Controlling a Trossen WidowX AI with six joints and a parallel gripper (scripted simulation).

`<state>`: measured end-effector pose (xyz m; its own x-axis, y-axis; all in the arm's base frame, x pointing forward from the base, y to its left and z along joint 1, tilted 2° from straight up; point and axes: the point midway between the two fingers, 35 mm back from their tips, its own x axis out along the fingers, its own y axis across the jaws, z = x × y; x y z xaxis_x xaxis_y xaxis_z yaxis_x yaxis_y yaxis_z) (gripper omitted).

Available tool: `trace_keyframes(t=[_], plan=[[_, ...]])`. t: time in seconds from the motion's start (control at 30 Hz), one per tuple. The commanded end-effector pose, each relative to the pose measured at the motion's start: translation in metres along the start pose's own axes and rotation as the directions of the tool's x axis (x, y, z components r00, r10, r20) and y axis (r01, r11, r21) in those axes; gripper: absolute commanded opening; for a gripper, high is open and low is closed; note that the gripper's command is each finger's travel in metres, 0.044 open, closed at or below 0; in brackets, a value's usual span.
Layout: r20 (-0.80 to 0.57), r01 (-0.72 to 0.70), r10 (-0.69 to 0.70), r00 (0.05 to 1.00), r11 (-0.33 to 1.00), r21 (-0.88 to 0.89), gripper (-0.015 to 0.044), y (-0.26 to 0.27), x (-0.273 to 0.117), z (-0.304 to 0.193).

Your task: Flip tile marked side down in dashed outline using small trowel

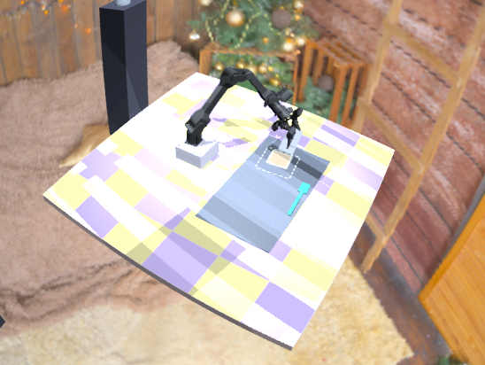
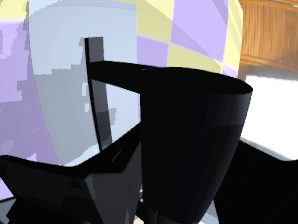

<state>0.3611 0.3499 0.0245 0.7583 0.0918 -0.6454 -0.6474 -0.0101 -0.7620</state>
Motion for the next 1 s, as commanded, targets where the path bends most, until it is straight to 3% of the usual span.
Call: trace_keyframes(t=[0.0, 0.53, 0.97], plan=[[0.0, 0.01, -0.01, 1.0, 1.0, 0.009, 0.0, 0.0, 0.002, 0.0], [-0.001, 0.01, -0.01, 1.0, 1.0, 0.008, 0.0, 0.0, 0.002, -0.02], [0.002, 0.01, -0.01, 1.0, 1.0, 0.008, 0.0, -0.026, -0.019, 0.007]])
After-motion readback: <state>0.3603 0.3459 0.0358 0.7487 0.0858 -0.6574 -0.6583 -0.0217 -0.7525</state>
